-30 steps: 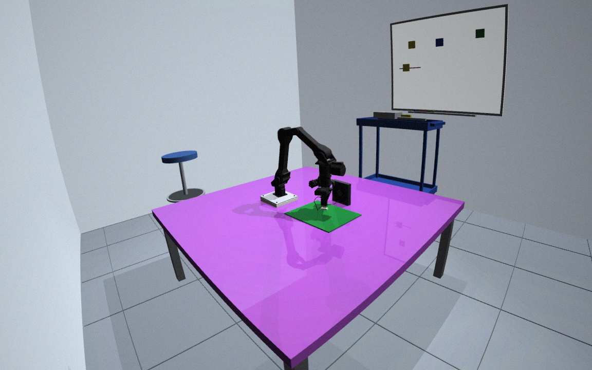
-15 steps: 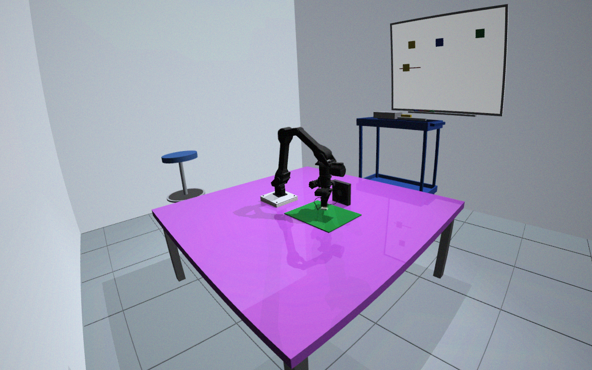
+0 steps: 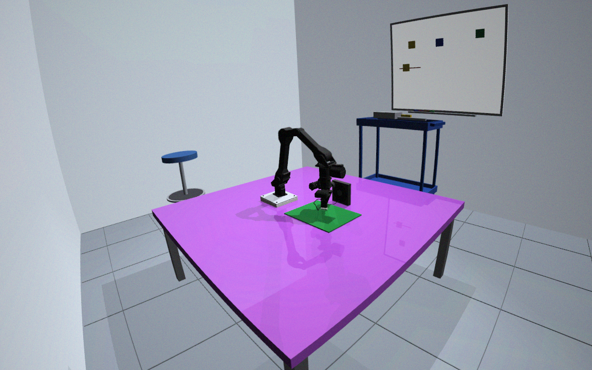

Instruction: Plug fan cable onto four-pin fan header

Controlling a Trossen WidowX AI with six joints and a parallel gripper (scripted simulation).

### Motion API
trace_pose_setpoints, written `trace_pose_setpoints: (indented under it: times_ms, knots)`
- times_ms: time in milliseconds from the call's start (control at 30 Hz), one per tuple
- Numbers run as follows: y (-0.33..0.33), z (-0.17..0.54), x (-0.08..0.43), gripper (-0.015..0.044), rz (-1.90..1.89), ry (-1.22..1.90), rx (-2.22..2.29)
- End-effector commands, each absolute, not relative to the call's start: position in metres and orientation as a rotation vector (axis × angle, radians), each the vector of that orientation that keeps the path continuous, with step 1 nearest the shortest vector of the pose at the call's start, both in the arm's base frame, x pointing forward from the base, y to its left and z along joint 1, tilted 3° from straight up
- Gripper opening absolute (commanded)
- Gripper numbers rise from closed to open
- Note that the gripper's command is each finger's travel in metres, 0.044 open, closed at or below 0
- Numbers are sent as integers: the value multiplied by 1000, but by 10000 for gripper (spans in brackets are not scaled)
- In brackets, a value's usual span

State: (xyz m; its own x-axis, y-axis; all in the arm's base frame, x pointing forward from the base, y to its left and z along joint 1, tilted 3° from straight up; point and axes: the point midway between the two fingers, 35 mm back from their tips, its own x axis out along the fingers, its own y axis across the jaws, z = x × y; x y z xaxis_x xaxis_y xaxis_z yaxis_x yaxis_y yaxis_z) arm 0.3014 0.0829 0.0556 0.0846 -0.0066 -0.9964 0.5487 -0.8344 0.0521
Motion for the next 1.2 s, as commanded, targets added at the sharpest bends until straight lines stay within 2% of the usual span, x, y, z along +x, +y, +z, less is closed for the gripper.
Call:
trace_pose_setpoints:
  times_ms: [0, 167, 500, 600, 733, 967, 1167]
  knots:
    - [83, 51, 302, 0, -1798, 535, 1953]
    - [83, 49, 302, 0, -1798, 535, 1953]
    - [83, 52, 302, 260, -1799, 534, 1955]
    - [83, 55, 302, 260, -1799, 534, 1955]
    - [83, 104, 298, 260, -1798, 535, 1954]
    - [83, 107, 299, 260, -1798, 535, 1954]
    - [71, 117, 352, 260, -1793, 532, 1956]
